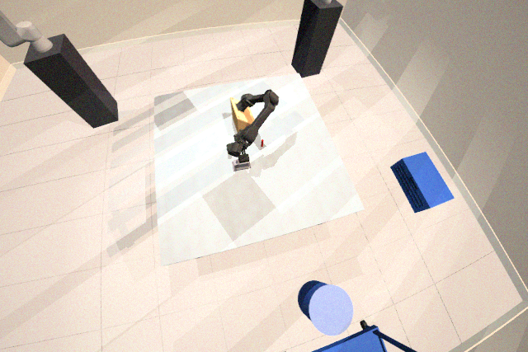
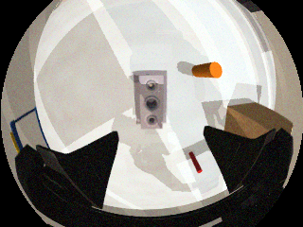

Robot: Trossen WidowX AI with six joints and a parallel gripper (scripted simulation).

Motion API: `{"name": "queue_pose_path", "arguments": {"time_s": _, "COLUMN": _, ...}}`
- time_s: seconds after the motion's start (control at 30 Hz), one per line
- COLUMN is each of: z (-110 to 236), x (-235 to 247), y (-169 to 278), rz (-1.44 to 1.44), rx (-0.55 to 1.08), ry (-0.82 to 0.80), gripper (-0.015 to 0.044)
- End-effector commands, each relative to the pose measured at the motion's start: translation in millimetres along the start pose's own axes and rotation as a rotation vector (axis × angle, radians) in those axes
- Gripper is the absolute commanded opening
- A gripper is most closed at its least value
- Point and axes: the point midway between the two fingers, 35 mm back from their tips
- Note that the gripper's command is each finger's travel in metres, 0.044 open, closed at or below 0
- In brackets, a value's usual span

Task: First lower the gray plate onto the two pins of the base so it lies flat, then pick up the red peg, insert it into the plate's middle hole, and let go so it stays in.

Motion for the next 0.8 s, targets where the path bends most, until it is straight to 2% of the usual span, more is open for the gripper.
{"name": "queue_pose_path", "arguments": {"time_s": 0.0, "z": 5.2, "x": -9.0, "y": 44.6, "rz": 0.101, "rx": -0.003, "ry": 0.002, "gripper": 0.0440}}
{"name": "queue_pose_path", "arguments": {"time_s": 0.23, "z": 6.3, "x": -51.1, "y": 124.5, "rz": 0.303, "rx": 0.001, "ry": 0.003, "gripper": 0.0440}}
{"name": "queue_pose_path", "arguments": {"time_s": 0.4, "z": 1.1, "x": -92.0, "y": 165.7, "rz": 0.443, "rx": 0.013, "ry": 0.004, "gripper": 0.0440}}
{"name": "queue_pose_path", "arguments": {"time_s": 0.6, "z": -1.9, "x": -97.9, "y": 170.2, "rz": 0.462, "rx": 0.014, "ry": 0.005, "gripper": 0.0440}}
{"name": "queue_pose_path", "arguments": {"time_s": 0.77, "z": -34.6, "x": -98.4, "y": 171.1, "rz": 0.462, "rx": 0.016, "ry": 0.004, "gripper": 0.0440}}
Point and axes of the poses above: the point midway between the two fingers, 35 mm back from their tips, its own z axis back along the fingers, its own x axis across the jaws, y = z × x, and after that the axes turned 4 degrees about z, right-handed
